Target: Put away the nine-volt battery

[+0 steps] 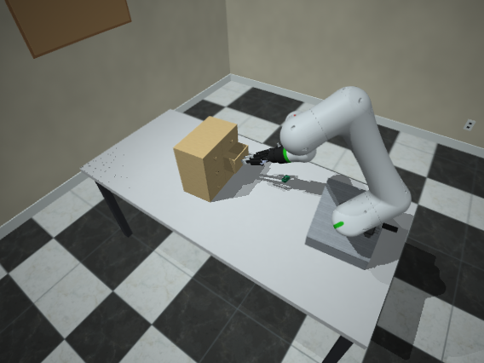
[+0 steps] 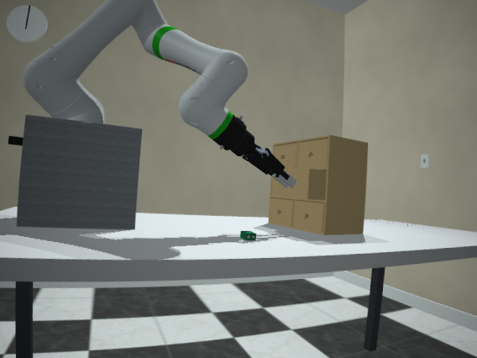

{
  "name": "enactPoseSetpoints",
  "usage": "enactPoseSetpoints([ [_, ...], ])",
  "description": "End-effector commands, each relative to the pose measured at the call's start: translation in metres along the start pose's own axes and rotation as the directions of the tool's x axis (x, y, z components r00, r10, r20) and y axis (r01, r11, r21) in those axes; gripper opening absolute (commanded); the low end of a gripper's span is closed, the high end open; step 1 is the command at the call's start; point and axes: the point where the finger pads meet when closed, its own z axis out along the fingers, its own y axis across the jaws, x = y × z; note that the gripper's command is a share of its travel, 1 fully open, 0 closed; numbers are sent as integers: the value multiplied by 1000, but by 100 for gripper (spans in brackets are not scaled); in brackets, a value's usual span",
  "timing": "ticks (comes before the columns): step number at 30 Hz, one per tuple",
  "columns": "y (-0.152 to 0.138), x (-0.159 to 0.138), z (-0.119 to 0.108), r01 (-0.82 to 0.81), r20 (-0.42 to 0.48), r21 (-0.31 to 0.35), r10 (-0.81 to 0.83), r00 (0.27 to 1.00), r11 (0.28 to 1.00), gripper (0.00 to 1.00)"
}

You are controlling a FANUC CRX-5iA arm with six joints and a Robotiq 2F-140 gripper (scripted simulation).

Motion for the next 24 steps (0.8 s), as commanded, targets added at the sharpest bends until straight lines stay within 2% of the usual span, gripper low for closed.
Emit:
enactPoseSetpoints([
  [1,0,0,0,0,0,0,0,1000,1000,18],
  [2,0,0,0,0,0,0,0,1000,1000,20],
  [12,0,1,-2,0,0,0,0,1000,1000,20],
  [24,0,24,-42,0,0,0,0,1000,1000,20],
])
